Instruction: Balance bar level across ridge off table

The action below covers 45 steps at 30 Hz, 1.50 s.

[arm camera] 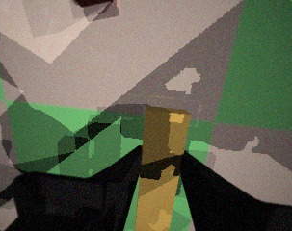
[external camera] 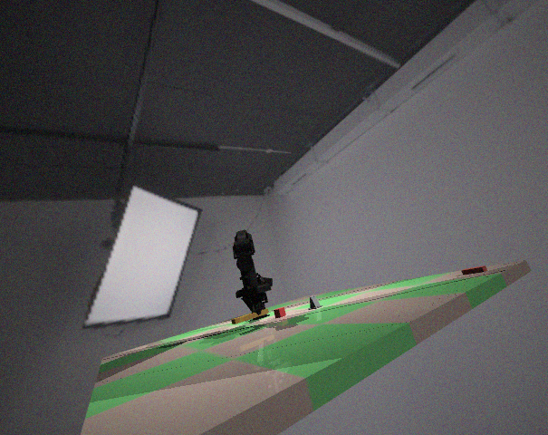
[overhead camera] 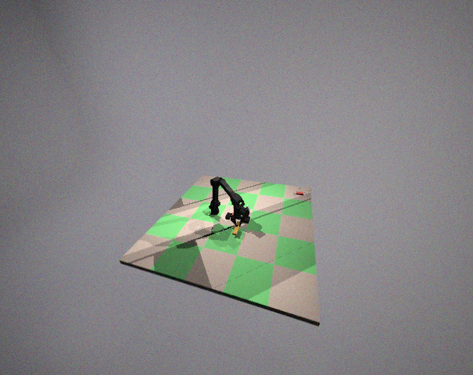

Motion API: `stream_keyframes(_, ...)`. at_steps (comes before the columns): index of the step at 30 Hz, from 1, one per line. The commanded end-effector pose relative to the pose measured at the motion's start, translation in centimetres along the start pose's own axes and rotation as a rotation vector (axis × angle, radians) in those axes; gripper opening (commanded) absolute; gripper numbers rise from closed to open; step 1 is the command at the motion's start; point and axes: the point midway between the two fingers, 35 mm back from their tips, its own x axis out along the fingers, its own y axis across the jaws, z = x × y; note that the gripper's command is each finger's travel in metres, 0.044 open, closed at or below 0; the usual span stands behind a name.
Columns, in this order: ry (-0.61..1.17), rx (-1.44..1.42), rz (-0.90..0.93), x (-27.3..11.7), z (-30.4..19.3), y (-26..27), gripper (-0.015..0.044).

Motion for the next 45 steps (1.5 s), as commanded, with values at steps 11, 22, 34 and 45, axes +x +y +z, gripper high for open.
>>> stream_keyframes(11, 0.008, 0.005, -0.009, -3.9, 0.0, 0.0, 0.0)
stream_keyframes(22, 0.008, 0.019, -0.008, -6.1, 0.3, 0.2, 0.0)
stream_keyframes(34, 0.004, 0.233, -0.01, -6.1, 4.5, -1.9, 0.0)
stream_keyframes(45, 0.0, 0.433, -0.011, -6.1, 8.6, -3.2, 0.0)
